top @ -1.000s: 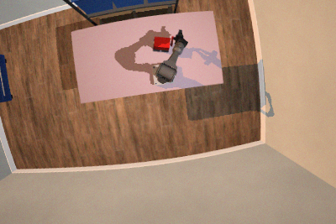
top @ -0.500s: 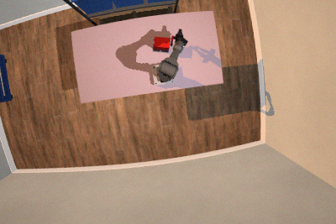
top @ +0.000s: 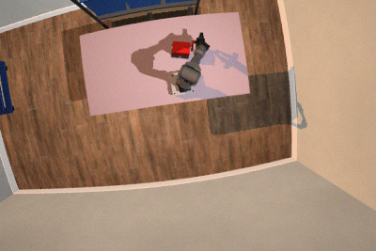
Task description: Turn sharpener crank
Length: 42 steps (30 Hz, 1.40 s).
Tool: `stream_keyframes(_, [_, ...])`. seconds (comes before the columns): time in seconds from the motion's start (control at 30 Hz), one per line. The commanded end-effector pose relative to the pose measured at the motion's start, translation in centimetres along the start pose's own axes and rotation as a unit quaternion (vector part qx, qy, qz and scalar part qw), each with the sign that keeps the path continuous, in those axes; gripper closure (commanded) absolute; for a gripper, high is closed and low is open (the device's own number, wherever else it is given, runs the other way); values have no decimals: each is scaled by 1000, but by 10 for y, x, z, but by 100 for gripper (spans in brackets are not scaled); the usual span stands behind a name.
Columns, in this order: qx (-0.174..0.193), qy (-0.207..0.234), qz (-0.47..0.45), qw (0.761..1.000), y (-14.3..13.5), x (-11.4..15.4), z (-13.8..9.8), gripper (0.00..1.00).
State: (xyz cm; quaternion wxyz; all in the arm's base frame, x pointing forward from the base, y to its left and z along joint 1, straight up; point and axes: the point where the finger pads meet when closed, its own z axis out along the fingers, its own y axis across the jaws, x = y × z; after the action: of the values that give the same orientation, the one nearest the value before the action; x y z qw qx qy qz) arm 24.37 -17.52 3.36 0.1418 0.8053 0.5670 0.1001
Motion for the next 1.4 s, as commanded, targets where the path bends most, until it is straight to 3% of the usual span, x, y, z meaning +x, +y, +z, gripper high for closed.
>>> stream_keyframes(0.0, [1, 1, 0, 1000, -1, 0, 3, 80])
stream_keyframes(1.37, [1, 0, 0, 1000, -25, 0, 39, 80])
